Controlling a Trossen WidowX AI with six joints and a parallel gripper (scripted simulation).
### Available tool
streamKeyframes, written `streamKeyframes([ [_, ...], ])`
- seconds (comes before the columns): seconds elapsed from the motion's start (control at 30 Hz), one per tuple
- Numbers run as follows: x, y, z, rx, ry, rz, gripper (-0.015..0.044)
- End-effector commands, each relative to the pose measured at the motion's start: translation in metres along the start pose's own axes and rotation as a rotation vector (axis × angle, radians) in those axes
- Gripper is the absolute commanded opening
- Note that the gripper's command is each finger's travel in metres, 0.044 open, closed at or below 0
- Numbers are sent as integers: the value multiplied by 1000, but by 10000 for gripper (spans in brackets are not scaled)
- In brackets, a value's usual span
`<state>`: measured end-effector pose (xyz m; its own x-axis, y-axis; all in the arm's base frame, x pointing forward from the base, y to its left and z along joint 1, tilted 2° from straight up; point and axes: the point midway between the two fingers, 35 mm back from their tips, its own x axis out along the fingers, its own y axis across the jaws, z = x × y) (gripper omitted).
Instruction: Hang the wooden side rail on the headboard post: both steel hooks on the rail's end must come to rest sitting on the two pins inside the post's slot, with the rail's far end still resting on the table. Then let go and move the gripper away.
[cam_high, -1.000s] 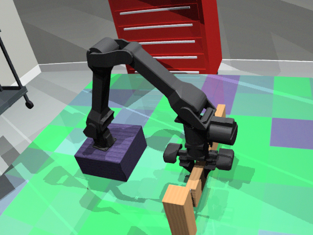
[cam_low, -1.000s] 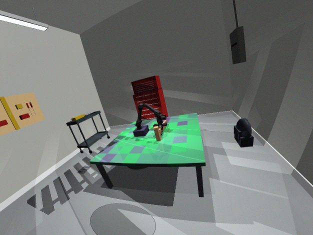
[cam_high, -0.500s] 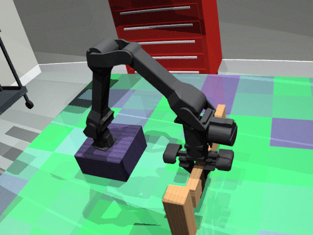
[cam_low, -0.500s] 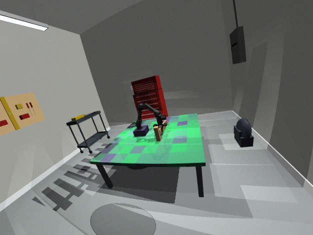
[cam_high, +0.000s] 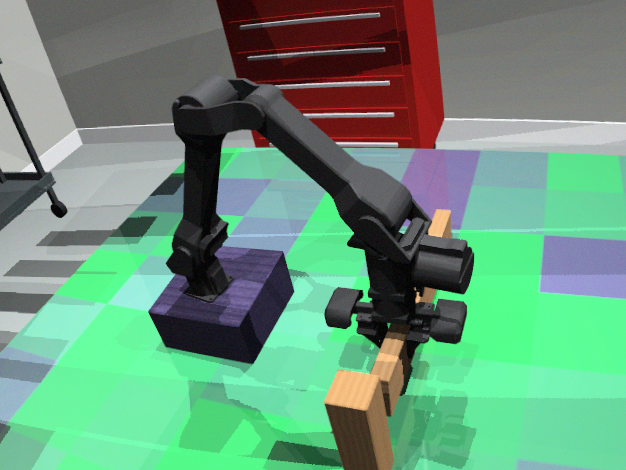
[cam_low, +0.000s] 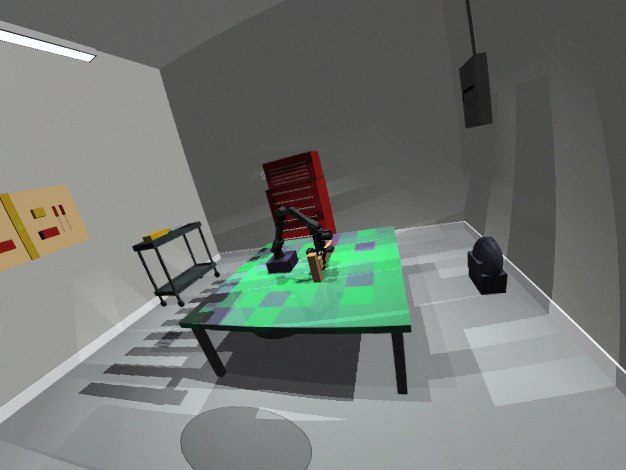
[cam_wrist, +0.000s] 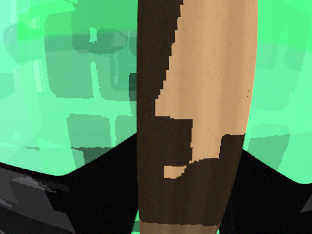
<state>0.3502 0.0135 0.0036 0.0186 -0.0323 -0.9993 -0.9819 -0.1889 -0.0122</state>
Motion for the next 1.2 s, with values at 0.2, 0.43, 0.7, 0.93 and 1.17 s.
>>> streamKeyframes([
  [0.2, -6, -4, -3, -3, 6, -13, 0],
  [0.43, -5, -5, -4, -3, 6, -13, 0],
  [0.7, -5, -5, -5, -3, 7, -13, 0],
  [0.93, -4, -4, -6, -3, 7, -13, 0],
  [1.17, -3, -3, -6, -3, 7, -12, 0],
])
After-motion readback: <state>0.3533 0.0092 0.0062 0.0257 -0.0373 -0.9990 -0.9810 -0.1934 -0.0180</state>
